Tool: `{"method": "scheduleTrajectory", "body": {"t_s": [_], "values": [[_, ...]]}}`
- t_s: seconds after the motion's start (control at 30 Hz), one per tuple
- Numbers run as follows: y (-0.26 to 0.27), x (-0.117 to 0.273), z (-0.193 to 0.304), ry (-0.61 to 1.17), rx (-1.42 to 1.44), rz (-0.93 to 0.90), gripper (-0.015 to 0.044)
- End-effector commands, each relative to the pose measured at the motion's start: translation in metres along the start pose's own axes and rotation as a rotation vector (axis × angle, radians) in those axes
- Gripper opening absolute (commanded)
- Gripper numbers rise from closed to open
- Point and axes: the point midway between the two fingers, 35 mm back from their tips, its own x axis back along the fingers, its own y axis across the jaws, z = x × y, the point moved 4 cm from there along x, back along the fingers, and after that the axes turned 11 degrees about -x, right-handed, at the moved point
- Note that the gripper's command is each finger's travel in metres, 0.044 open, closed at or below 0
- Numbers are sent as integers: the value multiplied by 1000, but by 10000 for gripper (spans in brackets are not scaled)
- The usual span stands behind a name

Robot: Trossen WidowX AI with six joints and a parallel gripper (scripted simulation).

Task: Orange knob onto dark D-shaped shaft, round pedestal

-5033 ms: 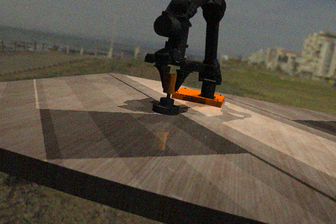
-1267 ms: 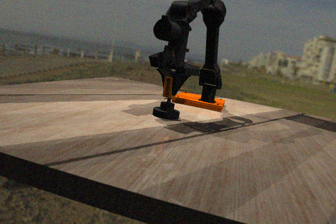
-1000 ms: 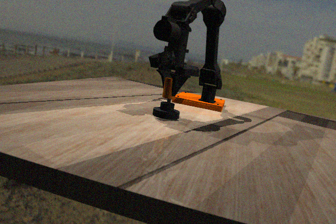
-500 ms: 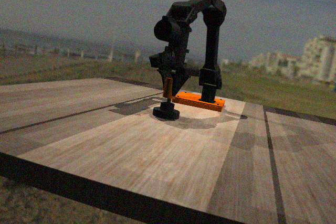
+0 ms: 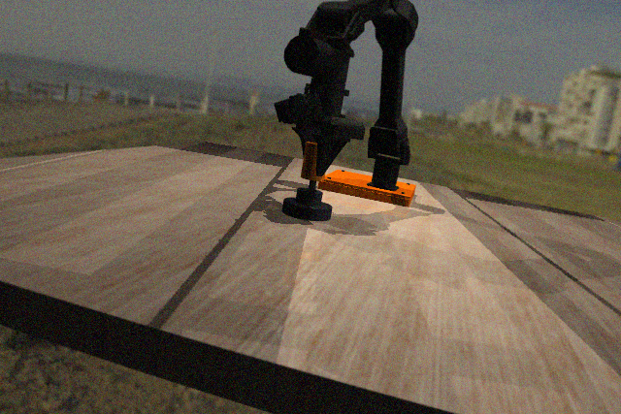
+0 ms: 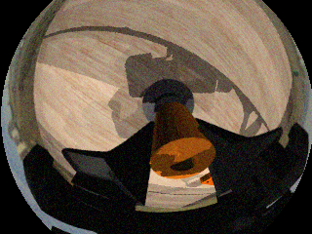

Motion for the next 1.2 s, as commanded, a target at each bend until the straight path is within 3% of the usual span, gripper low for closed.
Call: {"method": "scheduleTrajectory", "body": {"t_s": [0.0, 1.17], "values": [[3, 2, -2, -4, -85, -7, 0], [-2, 0, 2, -4, -85, -6, 0]]}}
